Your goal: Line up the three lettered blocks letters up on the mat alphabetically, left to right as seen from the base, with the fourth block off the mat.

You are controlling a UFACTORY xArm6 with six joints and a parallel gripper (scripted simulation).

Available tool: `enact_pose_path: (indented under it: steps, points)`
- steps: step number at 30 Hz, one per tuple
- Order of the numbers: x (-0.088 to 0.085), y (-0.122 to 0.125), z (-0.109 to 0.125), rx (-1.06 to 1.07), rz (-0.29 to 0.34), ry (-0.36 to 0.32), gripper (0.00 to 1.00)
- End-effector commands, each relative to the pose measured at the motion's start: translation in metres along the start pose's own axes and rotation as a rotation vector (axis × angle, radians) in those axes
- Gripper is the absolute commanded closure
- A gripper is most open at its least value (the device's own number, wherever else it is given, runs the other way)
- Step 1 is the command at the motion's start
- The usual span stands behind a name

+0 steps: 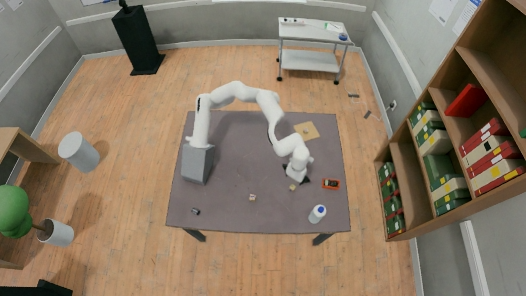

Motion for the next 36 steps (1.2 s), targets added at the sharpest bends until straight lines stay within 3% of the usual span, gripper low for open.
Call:
enact_pose_path:
  steps: [1, 16, 36]
  points:
    - [-0.001, 0.002, -0.003, -0.002, 0.001, 0.001, 0.0]
    - [-0.001, 0.002, -0.003, 0.018, 0.001, 0.001, 0.0]
    - [0.016, 0.003, -0.003, 0.57, 0.0, 0.002, 0.0]
Point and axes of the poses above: the point where the finger pads meet when closed, its own x axis out along the fingers, its own y axis across the jaws, z = x × y, the point moved 5 cm from there along -x, back along the fingers, and after that the axes turned 13 degrees about x, right-handed, at the moved point
